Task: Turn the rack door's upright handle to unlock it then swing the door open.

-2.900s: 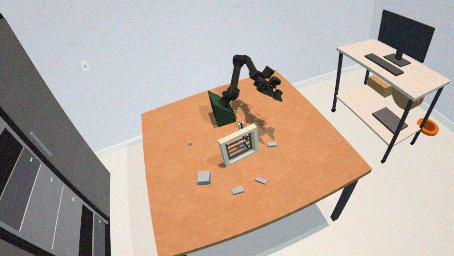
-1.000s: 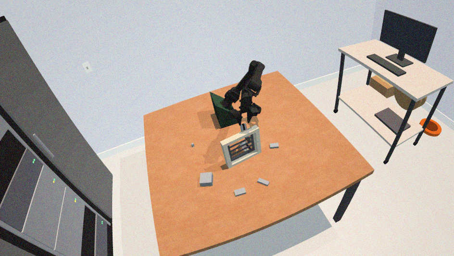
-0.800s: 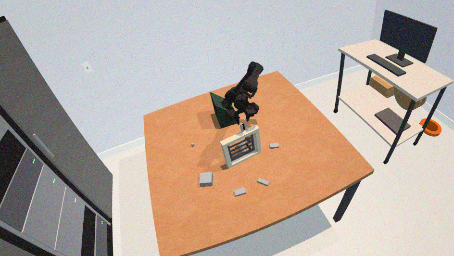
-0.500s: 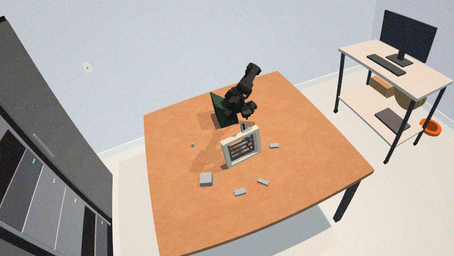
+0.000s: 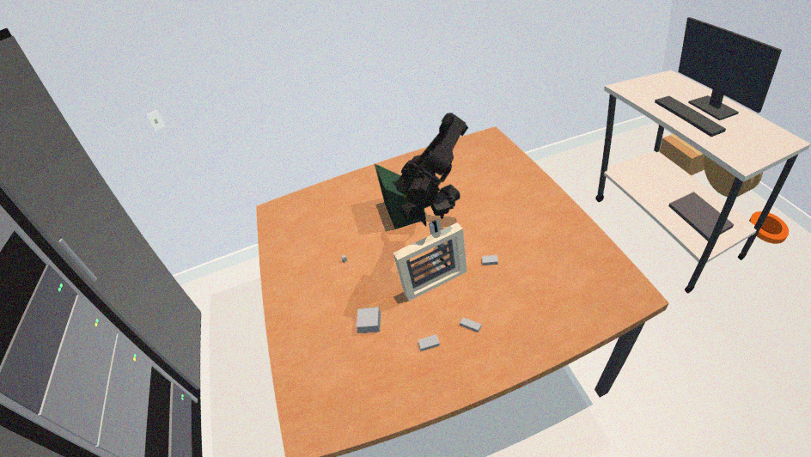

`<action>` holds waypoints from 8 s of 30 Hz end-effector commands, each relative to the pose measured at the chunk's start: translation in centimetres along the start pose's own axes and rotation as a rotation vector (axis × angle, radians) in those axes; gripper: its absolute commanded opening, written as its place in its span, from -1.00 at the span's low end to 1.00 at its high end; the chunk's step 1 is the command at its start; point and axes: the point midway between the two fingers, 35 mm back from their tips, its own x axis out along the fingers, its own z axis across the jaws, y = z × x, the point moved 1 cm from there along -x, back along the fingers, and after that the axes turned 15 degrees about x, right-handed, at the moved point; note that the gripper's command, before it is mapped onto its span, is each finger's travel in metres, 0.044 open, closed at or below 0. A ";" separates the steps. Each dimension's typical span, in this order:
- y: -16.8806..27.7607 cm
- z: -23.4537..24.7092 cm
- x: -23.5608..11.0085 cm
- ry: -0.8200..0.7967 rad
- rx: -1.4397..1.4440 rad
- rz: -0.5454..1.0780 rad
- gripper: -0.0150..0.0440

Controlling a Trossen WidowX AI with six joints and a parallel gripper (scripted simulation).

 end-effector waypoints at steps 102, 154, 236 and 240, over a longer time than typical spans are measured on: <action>0.3 0.2 5.0 -0.009 -1.918 -0.007 -0.46; 0.3 0.2 5.0 -0.008 0.038 0.003 0.47; 1.5 -0.9 5.0 -0.004 1.422 0.008 -0.46; 1.9 -1.3 5.0 -0.004 1.352 0.008 -0.46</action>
